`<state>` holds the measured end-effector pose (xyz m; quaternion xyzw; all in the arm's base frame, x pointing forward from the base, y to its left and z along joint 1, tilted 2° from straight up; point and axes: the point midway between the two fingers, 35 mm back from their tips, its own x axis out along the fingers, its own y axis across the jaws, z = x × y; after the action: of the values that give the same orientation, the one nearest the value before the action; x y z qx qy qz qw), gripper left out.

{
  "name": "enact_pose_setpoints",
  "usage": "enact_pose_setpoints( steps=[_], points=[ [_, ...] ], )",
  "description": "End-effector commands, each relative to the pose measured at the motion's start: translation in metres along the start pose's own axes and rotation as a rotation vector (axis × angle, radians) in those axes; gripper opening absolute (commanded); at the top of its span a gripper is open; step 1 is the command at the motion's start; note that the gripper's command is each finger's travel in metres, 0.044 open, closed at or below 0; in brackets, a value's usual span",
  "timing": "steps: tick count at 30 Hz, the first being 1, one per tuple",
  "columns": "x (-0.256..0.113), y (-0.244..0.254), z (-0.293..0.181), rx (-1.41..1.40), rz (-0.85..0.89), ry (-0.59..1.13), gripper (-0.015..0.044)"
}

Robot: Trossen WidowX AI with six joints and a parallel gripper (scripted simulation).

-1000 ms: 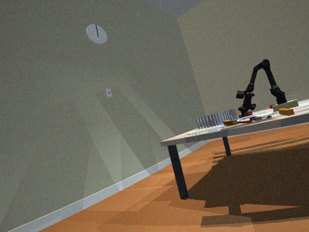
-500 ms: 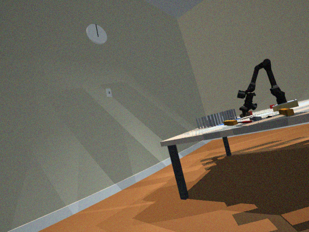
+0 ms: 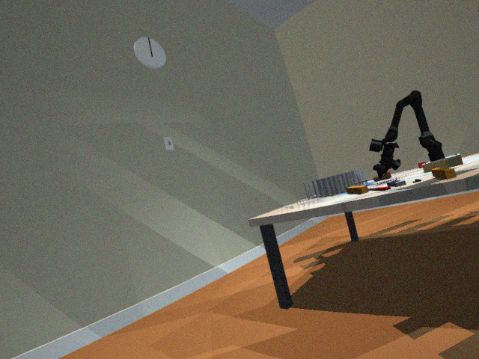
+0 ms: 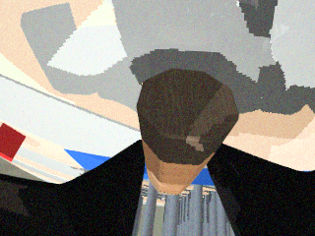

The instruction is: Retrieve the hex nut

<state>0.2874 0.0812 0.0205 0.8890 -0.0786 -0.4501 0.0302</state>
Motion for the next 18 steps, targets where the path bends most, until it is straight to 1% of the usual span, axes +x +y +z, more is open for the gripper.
enact_pose_setpoints(
  steps=[1,18],
  points=[
    [-0.003,0.001,0.001,0.006,0.005,0.009,0.0],
    [-0.009,0.002,0.011,0.006,0.005,0.008,0.0]
  ],
)
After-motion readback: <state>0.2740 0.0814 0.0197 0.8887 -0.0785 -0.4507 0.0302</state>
